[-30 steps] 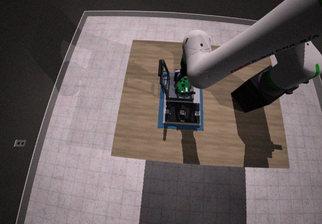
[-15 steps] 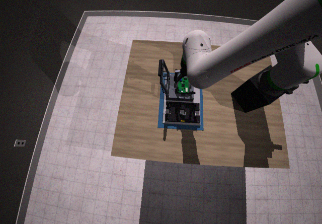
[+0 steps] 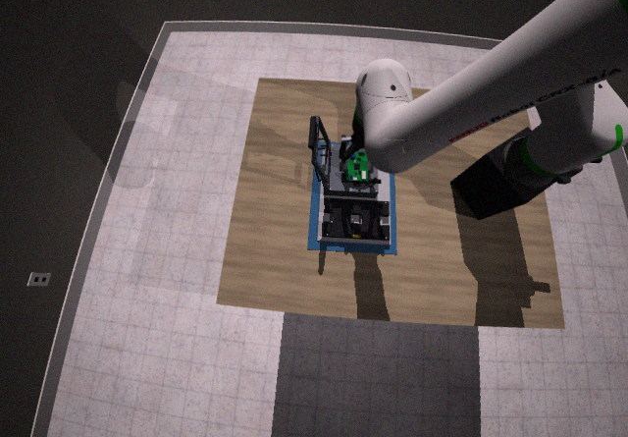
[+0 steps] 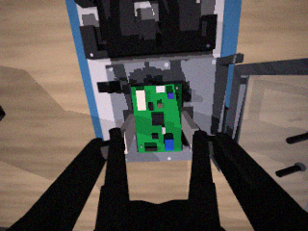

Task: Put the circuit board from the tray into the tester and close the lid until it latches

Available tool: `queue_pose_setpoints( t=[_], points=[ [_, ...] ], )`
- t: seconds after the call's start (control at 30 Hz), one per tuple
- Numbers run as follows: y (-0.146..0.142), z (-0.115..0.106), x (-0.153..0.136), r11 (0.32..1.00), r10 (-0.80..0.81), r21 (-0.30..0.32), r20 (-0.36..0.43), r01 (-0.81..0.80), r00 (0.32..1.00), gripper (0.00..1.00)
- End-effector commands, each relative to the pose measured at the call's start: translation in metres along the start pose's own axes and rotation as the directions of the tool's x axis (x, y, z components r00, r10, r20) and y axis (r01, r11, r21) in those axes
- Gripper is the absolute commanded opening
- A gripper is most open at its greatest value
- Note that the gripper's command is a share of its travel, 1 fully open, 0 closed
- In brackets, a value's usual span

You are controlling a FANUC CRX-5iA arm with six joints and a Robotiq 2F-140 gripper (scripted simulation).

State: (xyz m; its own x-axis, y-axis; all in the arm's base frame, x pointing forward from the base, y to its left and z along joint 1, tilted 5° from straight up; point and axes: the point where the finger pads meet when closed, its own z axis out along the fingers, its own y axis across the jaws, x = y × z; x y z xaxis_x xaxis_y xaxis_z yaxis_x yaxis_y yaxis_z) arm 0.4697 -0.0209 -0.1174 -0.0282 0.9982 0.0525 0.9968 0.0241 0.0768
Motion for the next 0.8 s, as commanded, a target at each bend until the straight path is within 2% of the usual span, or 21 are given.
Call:
queue_pose_setpoints(
  t=[0.0, 0.77],
  points=[
    [0.0002, -0.0001, -0.0001, 1.000, 0.000, 0.000, 0.000, 0.000, 1.000, 0.46],
    [0.0002, 0.0032, -0.0001, 1.000, 0.000, 0.000, 0.000, 0.000, 1.000, 0.46]
  ],
)
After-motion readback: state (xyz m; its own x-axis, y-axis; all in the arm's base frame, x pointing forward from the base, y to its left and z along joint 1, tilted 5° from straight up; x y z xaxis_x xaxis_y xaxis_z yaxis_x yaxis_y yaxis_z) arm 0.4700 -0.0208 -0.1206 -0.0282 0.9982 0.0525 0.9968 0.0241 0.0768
